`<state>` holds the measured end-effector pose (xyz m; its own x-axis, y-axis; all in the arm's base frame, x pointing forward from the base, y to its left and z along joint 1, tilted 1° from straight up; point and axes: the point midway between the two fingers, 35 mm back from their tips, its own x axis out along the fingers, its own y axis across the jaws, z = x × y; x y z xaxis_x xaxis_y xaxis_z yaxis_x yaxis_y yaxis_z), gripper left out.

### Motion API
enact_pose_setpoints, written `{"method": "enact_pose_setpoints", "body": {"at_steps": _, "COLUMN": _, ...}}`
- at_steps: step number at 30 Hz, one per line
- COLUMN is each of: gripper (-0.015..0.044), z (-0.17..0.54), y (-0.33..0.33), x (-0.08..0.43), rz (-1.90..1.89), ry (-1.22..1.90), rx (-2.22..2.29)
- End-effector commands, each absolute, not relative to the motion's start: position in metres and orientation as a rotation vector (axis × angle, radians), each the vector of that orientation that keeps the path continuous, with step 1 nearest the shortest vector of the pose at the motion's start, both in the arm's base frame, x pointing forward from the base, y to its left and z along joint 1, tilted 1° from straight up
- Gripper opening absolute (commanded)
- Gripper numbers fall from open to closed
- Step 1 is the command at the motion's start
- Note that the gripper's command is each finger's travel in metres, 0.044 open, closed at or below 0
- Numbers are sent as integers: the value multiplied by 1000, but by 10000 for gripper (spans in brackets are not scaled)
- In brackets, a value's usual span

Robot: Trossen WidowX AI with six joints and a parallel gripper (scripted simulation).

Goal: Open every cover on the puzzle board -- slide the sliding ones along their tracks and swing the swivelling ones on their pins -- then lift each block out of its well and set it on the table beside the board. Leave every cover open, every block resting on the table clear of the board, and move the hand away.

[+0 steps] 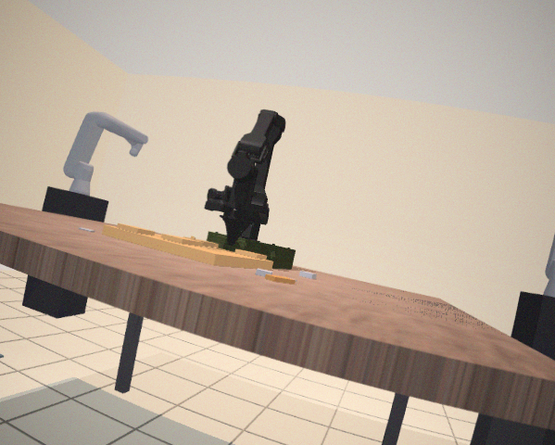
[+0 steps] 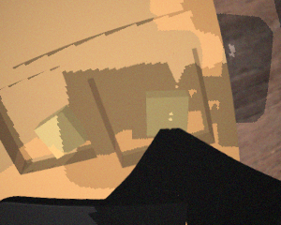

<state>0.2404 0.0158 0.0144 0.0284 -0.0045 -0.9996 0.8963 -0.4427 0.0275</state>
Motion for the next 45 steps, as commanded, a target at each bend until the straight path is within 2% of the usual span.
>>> {"method": "enact_pose_setpoints", "body": {"at_steps": 1, "gripper": 0, "z": 9, "y": 15, "x": 238, "rz": -1528, "ry": 933, "rx": 1546}}
{"method": "enact_pose_setpoints", "body": {"at_steps": 45, "gripper": 0, "z": -5, "y": 8, "x": 244, "rz": -1528, "ry": 932, "rx": 1547}}
